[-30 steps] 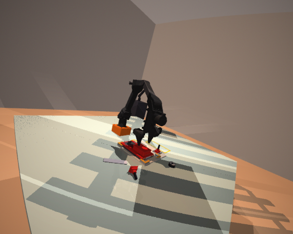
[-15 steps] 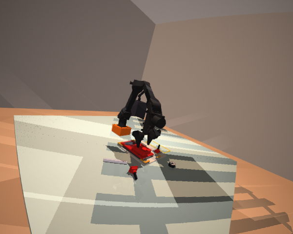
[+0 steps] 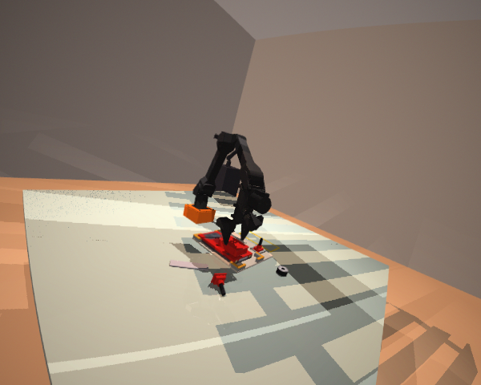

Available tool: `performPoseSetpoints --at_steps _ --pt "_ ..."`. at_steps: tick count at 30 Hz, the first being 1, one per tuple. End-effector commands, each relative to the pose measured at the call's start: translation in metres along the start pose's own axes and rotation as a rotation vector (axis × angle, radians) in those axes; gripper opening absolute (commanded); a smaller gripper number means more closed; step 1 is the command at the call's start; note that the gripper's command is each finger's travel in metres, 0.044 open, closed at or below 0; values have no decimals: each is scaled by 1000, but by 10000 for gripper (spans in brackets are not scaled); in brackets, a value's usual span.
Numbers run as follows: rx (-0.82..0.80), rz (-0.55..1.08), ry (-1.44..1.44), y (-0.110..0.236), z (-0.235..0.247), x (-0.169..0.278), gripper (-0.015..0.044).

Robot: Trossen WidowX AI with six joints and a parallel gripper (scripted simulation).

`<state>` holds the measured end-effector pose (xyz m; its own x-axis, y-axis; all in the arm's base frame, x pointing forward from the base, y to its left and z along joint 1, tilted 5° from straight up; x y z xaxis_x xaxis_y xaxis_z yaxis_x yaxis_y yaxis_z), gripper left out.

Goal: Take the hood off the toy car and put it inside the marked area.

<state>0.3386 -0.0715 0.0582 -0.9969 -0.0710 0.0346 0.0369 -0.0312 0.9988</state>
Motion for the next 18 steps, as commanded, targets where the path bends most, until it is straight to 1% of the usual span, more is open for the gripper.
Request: performPoseSetpoints --at_steps 1,18 --pt "3 2 5 -3 0 0 440" --pt "3 2 5 -11 0 0 440"
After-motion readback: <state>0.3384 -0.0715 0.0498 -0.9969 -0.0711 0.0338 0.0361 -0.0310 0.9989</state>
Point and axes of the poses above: the point midway between the two fingers, 35 mm back from their tips, its own y axis back along the fingers, its own z axis across the jaws, x = y × z, the point moved 5 cm from there along y, back along the fingers, and after that the axes turned 1 degree about y, right-handed, at the moved point
